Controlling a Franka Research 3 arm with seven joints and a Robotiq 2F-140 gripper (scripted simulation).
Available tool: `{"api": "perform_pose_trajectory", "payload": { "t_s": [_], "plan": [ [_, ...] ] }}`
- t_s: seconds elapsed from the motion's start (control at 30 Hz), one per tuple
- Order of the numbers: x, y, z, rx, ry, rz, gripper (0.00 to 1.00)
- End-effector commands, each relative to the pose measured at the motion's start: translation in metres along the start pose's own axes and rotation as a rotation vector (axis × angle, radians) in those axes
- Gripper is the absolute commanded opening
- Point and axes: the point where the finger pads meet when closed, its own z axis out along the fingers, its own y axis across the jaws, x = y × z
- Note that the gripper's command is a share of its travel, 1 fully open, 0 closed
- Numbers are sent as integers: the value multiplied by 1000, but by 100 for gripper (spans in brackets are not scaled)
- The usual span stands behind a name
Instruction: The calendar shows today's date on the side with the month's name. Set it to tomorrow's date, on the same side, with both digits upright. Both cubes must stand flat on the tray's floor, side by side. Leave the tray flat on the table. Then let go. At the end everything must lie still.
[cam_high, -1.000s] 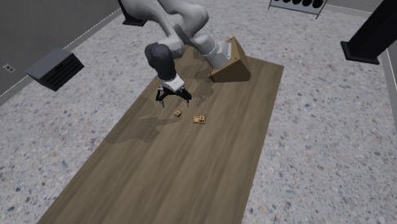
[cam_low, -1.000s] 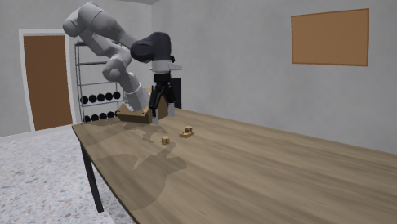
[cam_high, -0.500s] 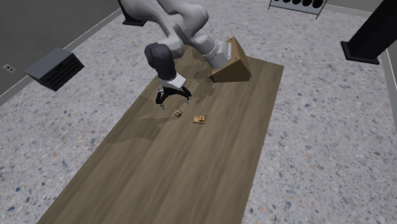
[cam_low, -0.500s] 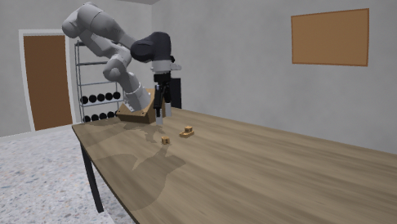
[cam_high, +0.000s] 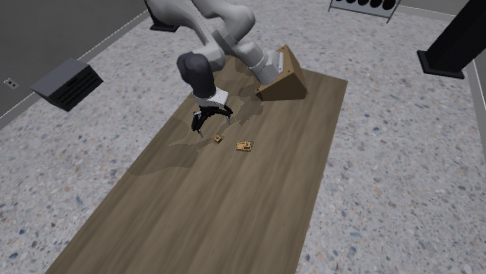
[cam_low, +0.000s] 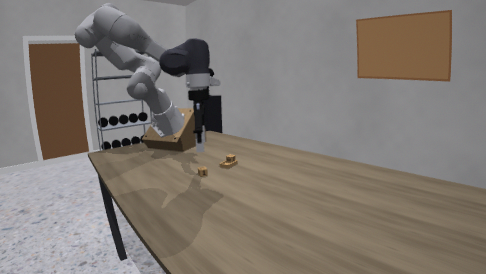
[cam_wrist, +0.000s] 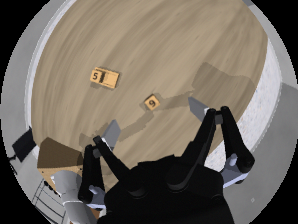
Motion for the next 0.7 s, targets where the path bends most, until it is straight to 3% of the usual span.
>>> {"api": "perform_pose_trajectory", "payload": {
  "t_s": [0.0,0.5,0.53,0.67],
  "plan": [
    [-1,2,-1,7,-1,-174,100],
    [-1,2,-1,8,-1,-364,100],
    [-1,2,-1,8,-1,-364,28],
    [-1,2,-1,8,-1,-364,28]
  ]
}}
